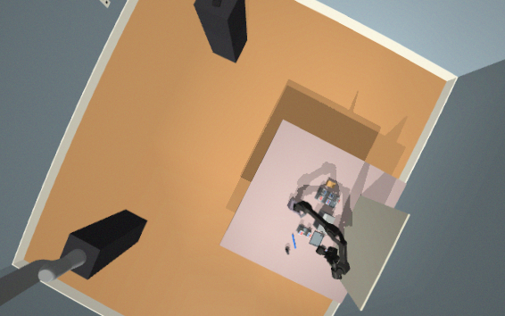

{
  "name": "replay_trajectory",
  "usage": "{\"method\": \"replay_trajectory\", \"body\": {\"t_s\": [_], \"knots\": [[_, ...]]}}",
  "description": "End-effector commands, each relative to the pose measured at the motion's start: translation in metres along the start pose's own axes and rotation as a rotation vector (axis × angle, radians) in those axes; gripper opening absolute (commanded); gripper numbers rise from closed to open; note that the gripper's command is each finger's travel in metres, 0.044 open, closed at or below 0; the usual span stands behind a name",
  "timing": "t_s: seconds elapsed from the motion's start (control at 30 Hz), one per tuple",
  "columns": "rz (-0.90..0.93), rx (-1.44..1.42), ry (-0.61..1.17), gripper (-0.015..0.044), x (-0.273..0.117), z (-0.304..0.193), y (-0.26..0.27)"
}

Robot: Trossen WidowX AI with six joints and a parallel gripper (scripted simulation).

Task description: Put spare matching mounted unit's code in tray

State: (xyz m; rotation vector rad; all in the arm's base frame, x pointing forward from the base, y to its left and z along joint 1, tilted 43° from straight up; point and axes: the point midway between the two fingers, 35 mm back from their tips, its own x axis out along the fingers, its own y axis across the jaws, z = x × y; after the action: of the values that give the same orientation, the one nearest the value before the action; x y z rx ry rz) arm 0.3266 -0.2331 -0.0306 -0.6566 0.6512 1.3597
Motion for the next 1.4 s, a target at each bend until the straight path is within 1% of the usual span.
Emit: {"method": "replay_trajectory", "body": {"t_s": [0.0,1.37], "knots": [[-0.002,0.007,-0.007,0.0,0.004,0.0,0.0],[-0.002,0.007,-0.006,0.0,0.034,-0.001,-0.002]]}}
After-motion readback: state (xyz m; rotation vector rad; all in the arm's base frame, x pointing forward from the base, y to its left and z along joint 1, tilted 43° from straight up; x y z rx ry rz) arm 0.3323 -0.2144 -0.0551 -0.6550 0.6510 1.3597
